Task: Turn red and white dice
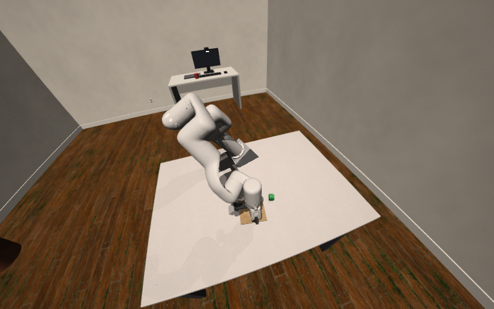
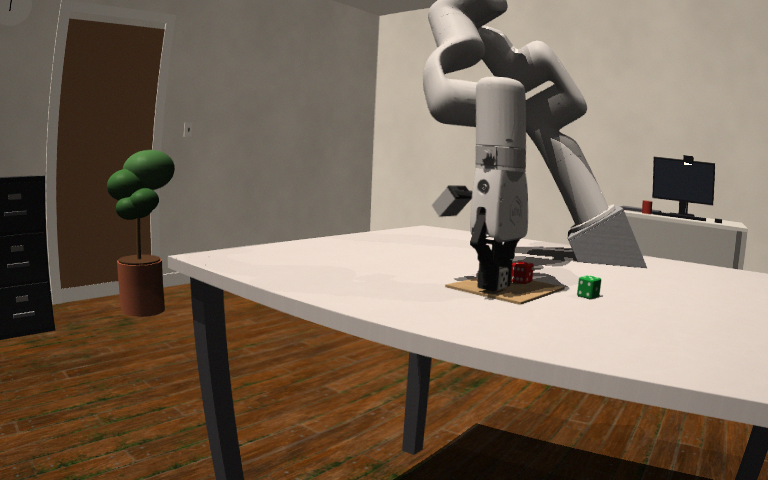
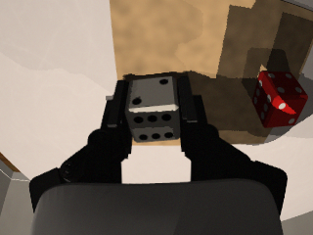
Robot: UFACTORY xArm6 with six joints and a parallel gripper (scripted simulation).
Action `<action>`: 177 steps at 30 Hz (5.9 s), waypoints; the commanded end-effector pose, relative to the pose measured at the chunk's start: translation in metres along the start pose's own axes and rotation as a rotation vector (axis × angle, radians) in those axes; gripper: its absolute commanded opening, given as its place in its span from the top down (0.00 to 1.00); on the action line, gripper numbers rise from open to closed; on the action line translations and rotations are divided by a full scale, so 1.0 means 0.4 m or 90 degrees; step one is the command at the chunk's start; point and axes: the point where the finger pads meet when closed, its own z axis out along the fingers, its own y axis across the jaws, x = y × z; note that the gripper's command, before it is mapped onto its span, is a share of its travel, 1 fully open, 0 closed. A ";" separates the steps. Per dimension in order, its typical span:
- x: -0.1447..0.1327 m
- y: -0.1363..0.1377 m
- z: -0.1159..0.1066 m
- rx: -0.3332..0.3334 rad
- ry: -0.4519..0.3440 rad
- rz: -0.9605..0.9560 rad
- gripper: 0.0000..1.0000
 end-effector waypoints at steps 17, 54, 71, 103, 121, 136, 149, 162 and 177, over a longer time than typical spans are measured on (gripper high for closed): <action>0.000 -0.004 0.005 0.002 -0.001 0.000 0.73; 0.000 -0.004 0.007 0.002 -0.001 0.000 0.73; 0.000 -0.004 0.007 0.002 -0.001 0.000 0.61; 0.000 -0.003 -0.115 0.002 -0.001 0.000 0.53; 0.000 -0.003 -0.218 0.002 -0.001 0.000 0.00; 0.000 -0.003 -0.218 0.002 -0.001 0.000 0.00; 0.000 -0.003 -0.263 0.002 -0.001 0.000 0.00; 0.000 -0.002 -0.393 0.002 -0.001 0.000 0.00; 0.000 -0.002 -0.426 0.002 -0.001 0.000 0.00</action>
